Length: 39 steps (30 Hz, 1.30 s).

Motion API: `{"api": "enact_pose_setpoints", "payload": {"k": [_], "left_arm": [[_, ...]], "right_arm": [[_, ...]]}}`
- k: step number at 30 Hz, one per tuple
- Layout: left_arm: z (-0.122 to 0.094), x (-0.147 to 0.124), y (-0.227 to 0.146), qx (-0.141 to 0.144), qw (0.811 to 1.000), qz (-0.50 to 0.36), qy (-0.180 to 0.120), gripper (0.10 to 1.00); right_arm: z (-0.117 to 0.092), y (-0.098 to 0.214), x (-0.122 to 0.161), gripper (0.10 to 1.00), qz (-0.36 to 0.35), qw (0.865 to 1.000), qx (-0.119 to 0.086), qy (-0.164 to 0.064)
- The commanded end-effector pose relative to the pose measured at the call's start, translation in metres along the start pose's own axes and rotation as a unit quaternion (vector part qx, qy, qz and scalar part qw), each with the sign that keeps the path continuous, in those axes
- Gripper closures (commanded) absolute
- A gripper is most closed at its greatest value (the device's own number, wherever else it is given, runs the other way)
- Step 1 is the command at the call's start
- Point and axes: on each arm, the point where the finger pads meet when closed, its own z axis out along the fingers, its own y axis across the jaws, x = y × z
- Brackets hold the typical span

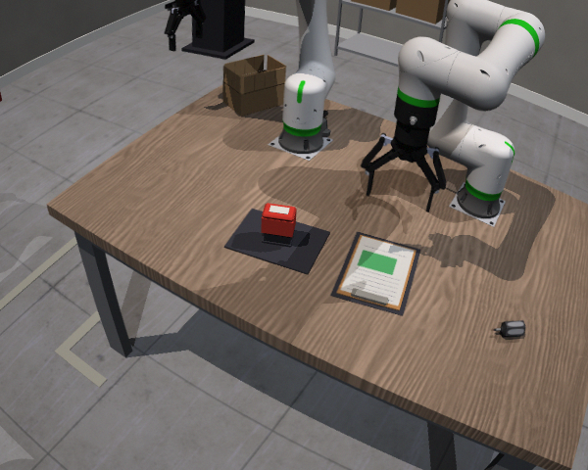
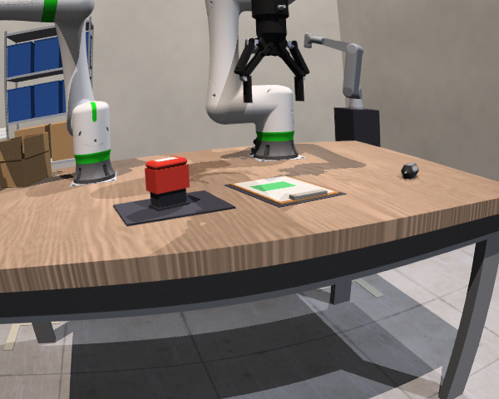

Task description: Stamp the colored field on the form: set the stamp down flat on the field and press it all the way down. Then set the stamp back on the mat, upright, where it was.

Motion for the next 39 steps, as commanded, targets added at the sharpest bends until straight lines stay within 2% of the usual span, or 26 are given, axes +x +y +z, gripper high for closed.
{"api": "enact_pose_setpoints", "payload": {"k": [1,3,5,12,16,39], "left_arm": [[0.009,-0.001,-0.001,0.001,1.000,0.000,0.000,0.098],[0.020,-0.002,-0.001,0.001,1.000,0.000,0.000,0.098],[0.020,-0.002,-0.001,0.001,1.000,0.000,0.000,0.098],[0.074,-0.002,-0.001,0.000,1.000,0.000,0.000,0.098],[0.093,0.000,0.000,0.000,1.000,0.000,0.000,0.098],[0.097,0.000,0.000,0.000,1.000,0.000,0.000,0.098]], "right_arm": [[-0.001,0.000,0.000,0.098,0.000,1.000,0.000,0.001],[-0.001,0.000,0.000,0.098,0.000,1.000,0.000,0.001],[-0.001,0.000,0.000,0.098,0.000,1.000,0.000,0.001],[-0.001,0.000,0.000,0.098,0.000,1.000,0.000,0.001],[-0.001,0.000,0.000,0.098,0.000,1.000,0.000,0.001],[-0.001,0.000,0.000,0.098,0.000,1.000,0.000,0.001]]}}
